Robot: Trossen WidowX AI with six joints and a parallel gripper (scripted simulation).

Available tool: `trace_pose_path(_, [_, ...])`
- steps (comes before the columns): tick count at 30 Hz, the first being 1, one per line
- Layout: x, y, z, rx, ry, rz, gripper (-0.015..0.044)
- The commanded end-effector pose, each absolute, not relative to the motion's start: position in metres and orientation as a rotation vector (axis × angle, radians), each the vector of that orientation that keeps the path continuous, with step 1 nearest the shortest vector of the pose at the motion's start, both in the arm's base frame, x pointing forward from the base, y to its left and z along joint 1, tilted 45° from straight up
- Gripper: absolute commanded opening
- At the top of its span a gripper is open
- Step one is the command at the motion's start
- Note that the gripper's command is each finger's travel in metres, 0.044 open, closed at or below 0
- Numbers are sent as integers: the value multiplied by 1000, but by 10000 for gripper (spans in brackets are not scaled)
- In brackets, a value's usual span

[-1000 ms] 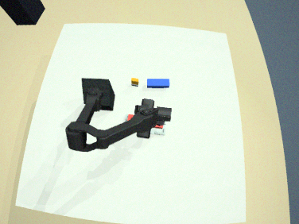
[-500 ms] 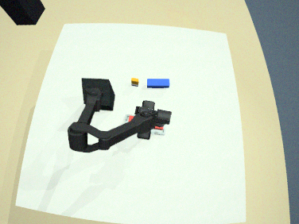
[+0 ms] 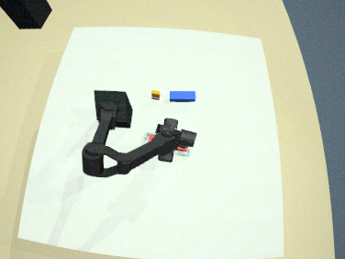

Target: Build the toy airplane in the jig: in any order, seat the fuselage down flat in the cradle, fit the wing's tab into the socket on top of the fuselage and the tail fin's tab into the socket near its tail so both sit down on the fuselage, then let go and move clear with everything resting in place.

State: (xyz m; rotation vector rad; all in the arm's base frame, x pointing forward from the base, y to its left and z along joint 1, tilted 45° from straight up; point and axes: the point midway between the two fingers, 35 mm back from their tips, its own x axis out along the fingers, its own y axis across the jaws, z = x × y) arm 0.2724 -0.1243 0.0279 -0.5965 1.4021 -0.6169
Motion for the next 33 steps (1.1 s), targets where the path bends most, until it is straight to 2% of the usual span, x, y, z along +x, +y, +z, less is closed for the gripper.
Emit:
trace_pose_path(1, [271,-125,24,-601,1410,-607,196])
trace_pose_path(8, [272,-124,27,-599,1404,-614,162])
trace_pose_path(13, [272,-124,27,-599,1404,-614,31])
trace_pose_path(28, [272,-124,27,-599,1404,-614,425])
trace_pose_path(29, [272,-124,27,-599,1404,-614,440])
trace_pose_path(33, [272,-124,27,-599,1404,-614,440])
